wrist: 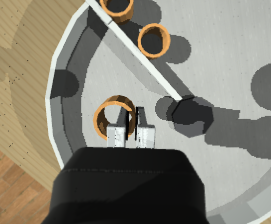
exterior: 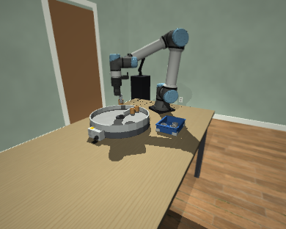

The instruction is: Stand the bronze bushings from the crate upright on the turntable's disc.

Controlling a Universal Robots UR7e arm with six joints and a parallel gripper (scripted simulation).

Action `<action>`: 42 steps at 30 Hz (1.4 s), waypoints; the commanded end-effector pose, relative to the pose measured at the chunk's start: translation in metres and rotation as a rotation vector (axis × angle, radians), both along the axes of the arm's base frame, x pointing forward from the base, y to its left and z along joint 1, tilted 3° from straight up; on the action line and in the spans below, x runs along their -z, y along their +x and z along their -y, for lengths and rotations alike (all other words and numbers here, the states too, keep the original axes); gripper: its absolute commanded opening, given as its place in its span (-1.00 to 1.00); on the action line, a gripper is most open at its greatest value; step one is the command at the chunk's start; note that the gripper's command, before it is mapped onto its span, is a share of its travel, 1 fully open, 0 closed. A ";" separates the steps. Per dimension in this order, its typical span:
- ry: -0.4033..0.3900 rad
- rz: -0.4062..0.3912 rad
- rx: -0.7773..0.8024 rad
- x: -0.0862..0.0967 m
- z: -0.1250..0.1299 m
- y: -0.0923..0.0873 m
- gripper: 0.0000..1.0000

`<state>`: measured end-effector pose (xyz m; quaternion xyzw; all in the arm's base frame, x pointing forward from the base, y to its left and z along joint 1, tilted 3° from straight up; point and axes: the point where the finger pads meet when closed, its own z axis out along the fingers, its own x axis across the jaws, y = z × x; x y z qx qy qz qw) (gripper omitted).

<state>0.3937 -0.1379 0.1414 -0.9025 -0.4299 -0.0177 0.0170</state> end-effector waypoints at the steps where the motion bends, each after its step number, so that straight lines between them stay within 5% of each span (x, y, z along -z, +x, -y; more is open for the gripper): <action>1: -0.001 0.001 0.000 0.000 0.000 0.000 -1.00; 12: -0.001 0.001 0.000 0.030 -0.001 0.001 -1.00; 42: -0.001 0.001 0.000 0.030 -0.001 0.001 -1.00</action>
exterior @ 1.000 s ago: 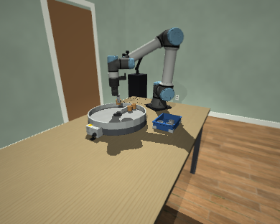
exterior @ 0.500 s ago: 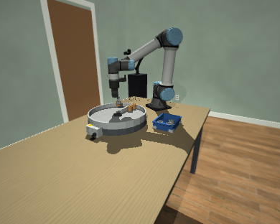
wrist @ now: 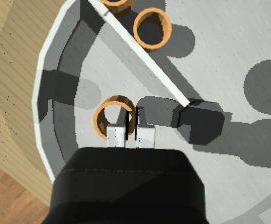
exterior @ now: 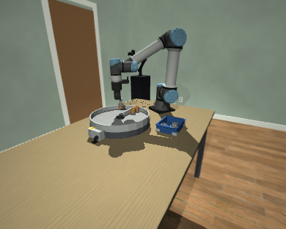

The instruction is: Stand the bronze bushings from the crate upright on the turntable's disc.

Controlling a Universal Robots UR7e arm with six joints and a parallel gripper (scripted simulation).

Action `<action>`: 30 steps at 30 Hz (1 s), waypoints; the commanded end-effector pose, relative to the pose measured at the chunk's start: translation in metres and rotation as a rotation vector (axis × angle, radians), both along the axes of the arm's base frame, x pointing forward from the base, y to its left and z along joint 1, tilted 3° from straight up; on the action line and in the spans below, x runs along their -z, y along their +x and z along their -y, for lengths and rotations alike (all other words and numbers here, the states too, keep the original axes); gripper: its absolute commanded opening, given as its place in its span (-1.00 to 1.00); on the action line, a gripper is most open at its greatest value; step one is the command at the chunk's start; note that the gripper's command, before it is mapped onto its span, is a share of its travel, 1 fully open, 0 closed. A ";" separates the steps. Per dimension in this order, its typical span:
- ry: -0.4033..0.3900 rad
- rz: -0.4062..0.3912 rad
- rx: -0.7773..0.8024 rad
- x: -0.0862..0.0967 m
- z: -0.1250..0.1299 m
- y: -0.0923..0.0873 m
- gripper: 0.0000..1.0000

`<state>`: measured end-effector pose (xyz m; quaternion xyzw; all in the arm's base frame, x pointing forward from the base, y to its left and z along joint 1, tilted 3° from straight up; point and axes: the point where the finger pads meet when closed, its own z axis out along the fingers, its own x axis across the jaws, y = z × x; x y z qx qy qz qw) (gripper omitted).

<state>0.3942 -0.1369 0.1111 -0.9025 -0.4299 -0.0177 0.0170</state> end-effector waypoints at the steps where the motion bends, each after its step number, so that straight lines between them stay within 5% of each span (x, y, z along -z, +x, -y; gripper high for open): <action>1: -0.001 0.001 0.000 0.000 0.000 0.000 -1.00; 30: -0.001 0.001 0.000 0.027 -0.001 0.001 -1.00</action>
